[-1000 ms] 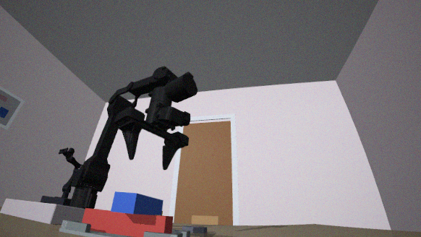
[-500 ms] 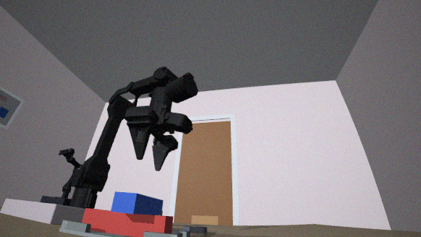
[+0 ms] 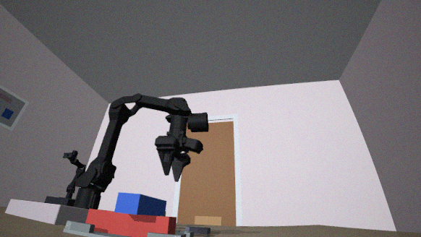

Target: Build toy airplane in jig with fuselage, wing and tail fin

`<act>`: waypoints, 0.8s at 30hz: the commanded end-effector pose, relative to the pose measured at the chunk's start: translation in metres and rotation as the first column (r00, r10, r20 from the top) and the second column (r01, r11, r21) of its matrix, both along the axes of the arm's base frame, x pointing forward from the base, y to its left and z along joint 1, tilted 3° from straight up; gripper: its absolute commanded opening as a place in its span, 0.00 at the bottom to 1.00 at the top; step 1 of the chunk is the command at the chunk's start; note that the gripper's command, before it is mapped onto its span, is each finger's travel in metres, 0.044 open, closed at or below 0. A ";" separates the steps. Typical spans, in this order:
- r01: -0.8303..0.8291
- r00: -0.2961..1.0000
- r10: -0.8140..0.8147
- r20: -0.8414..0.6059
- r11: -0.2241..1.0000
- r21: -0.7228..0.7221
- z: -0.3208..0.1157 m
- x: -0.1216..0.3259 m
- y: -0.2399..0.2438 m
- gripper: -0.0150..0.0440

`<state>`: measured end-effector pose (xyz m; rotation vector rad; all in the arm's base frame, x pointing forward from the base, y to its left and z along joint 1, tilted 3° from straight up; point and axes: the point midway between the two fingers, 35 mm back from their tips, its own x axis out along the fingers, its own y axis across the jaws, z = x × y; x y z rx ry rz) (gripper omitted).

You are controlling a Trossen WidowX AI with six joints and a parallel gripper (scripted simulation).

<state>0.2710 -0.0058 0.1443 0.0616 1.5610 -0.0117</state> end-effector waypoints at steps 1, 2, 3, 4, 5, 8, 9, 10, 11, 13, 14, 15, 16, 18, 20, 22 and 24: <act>0.003 1.000 -0.003 -0.008 1.000 0.010 0.001 -0.026 0.055 1.00; 0.003 1.000 -0.003 -0.009 1.000 0.011 0.001 -0.033 0.066 1.00; 0.003 1.000 -0.003 -0.010 1.000 0.013 0.001 -0.040 0.077 1.00; 0.003 1.000 -0.003 -0.011 1.000 0.015 0.001 -0.048 0.087 1.00; 0.003 1.000 -0.002 -0.012 1.000 0.016 0.001 -0.055 0.094 1.00; 0.003 1.000 -0.002 -0.013 1.000 0.017 0.001 -0.060 0.100 1.00; 0.003 1.000 -0.002 -0.013 1.000 0.017 0.001 -0.060 0.100 1.00; 0.003 1.000 -0.002 -0.013 1.000 0.017 0.001 -0.060 0.100 1.00; 0.003 1.000 -0.002 -0.013 1.000 0.017 0.001 -0.060 0.100 1.00; 0.003 1.000 -0.002 -0.013 1.000 0.017 0.001 -0.060 0.100 1.00; 0.003 1.000 -0.002 -0.013 1.000 0.017 -0.001 -0.060 0.101 1.00; 0.003 1.000 -0.002 -0.013 1.000 0.017 -0.007 -0.060 0.101 1.00; 0.003 1.000 -0.002 -0.013 1.000 0.017 -0.016 -0.059 0.102 1.00; 0.003 1.000 -0.002 -0.013 1.000 0.017 -0.040 -0.059 0.103 1.00; 0.003 1.000 -0.002 -0.014 1.000 0.017 -0.055 -0.060 0.103 1.00; 0.003 1.000 -0.002 -0.014 1.000 0.017 -0.056 -0.060 0.103 1.00; 0.003 1.000 -0.002 -0.014 1.000 0.017 -0.056 -0.060 0.103 1.00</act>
